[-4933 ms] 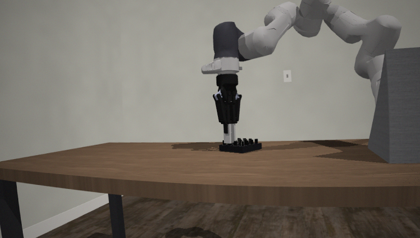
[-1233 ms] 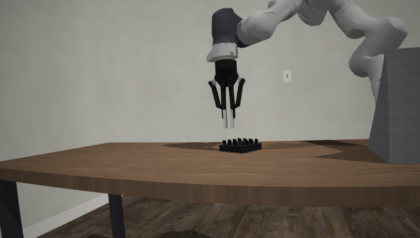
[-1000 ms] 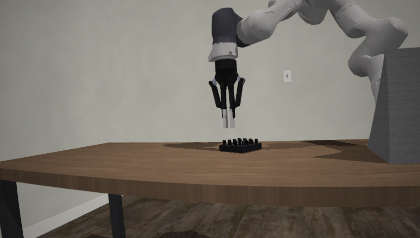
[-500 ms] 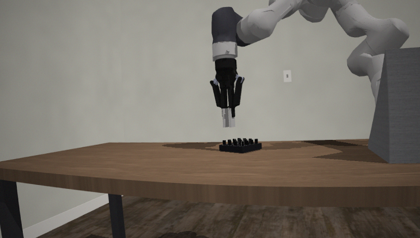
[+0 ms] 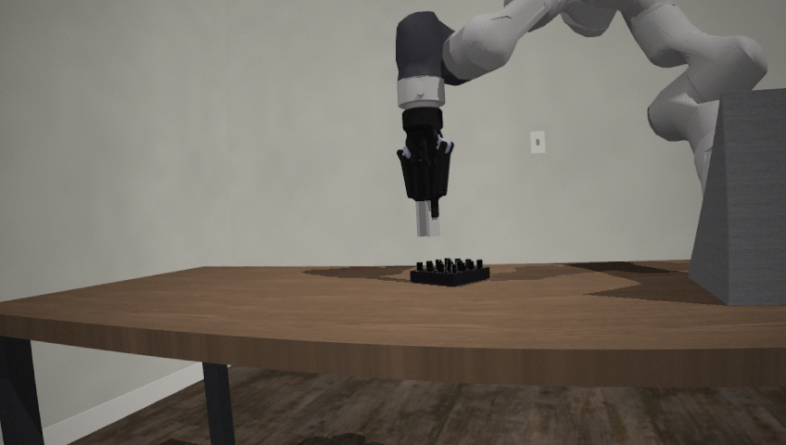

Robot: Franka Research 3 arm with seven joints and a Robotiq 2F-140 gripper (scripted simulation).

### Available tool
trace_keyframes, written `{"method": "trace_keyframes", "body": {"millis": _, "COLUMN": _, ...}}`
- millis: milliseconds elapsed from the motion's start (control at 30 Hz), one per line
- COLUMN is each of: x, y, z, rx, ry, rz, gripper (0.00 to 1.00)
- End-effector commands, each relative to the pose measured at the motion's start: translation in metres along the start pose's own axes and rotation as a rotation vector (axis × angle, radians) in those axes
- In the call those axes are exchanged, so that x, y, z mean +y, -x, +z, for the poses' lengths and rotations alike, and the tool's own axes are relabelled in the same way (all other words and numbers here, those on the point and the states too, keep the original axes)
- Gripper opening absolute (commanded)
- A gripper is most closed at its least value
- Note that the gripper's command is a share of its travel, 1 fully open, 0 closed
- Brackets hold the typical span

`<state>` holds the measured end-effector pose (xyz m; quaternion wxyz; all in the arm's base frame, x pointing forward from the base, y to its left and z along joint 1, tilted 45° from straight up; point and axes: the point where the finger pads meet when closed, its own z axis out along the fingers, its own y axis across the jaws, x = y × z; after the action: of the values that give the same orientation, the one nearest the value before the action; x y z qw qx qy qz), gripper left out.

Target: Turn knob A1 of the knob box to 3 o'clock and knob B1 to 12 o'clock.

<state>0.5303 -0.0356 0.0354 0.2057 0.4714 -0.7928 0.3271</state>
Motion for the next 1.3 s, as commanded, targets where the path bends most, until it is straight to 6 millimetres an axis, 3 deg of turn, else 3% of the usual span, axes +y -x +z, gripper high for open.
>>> {"method": "trace_keyframes", "body": {"millis": 0, "x": 0.0013, "y": 0.0015, "z": 0.0001, "rx": -0.004, "ry": -0.006, "rz": 0.156, "gripper": 0.12}}
{"method": "trace_keyframes", "body": {"millis": 1267, "x": 0.0013, "y": 0.0015, "z": -0.0002, "rx": -0.004, "ry": -0.005, "rz": 0.177, "gripper": 0.12}}
